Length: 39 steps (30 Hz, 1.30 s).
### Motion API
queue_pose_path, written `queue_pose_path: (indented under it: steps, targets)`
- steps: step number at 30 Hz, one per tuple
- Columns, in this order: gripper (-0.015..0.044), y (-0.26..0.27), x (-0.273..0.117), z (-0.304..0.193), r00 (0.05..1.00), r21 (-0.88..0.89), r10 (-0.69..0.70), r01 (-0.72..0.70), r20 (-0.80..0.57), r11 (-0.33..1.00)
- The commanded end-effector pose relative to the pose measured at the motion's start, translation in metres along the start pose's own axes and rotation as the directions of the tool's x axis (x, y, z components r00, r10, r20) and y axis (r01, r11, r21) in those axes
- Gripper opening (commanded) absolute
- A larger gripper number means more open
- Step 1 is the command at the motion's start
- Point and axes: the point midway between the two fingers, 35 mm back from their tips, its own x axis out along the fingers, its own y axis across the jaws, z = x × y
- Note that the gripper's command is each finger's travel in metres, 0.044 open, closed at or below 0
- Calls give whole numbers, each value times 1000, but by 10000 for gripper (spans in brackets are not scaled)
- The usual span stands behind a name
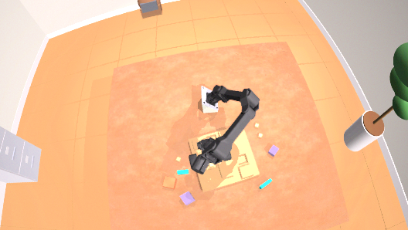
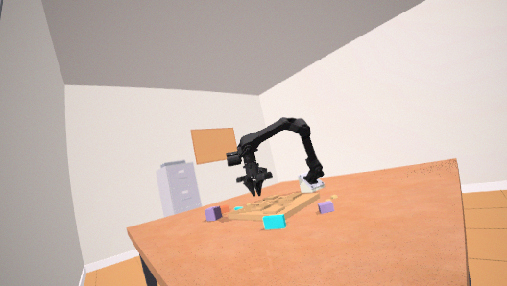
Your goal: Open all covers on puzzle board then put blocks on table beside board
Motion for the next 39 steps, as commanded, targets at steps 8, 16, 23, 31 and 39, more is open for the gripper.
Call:
queue_pose_path:
  steps: [8, 16, 23, 31, 39]
  targets:
    - [144, -1, 19, 3, 1000, 10, -9, 9, 2, 1000]
    - [144, -1, 19, 3, 1000, 10, -9, 9, 2, 1000]
    - [144, -1, 19, 3, 1000, 10, -9, 9, 2, 1000]
    - [144, -1, 19, 3, 1000, 10, -9, 9, 2, 1000]
    - [144, -1, 19, 3, 1000, 10, -9, 9, 2, 1000]
